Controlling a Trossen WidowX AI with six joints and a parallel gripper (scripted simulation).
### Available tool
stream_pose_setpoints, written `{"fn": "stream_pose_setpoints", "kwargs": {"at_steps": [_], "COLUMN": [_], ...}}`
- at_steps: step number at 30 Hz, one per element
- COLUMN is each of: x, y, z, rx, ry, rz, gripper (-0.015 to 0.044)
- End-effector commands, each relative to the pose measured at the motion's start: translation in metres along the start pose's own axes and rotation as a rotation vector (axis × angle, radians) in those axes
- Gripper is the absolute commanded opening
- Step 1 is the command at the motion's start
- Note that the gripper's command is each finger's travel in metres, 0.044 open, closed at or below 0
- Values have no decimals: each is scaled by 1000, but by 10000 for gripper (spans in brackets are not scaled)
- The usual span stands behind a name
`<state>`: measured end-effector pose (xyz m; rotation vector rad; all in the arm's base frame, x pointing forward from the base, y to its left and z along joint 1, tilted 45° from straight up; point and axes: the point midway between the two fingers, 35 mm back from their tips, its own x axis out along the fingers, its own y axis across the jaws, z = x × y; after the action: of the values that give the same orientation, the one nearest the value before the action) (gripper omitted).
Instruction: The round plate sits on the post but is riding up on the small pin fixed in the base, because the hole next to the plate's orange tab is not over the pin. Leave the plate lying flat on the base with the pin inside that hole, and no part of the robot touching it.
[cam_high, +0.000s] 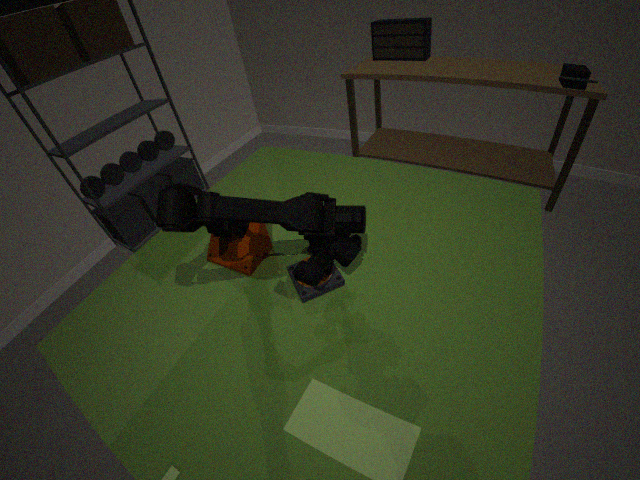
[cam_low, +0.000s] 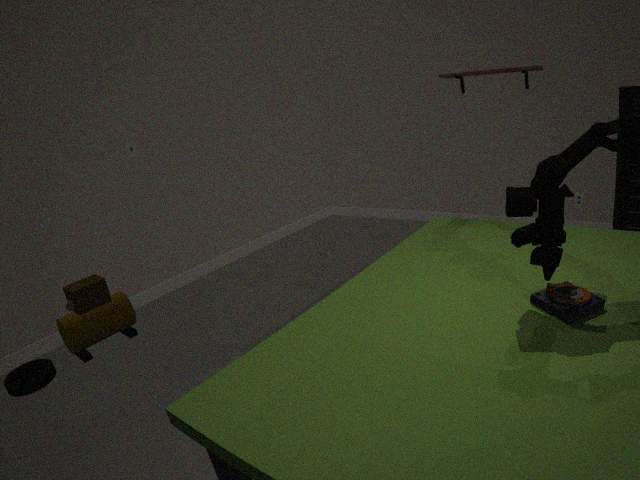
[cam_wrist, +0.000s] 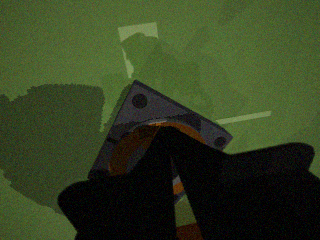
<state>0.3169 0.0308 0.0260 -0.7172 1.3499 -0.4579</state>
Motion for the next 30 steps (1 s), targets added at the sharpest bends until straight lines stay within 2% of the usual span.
{"fn": "stream_pose_setpoints", "kwargs": {"at_steps": [1,30], "x": [9,10], "y": [-1,29], "z": [-1,-7], "rx": [-5,-5], "ry": [2,2], "rz": [-5,-4], "gripper": [0,0]}}
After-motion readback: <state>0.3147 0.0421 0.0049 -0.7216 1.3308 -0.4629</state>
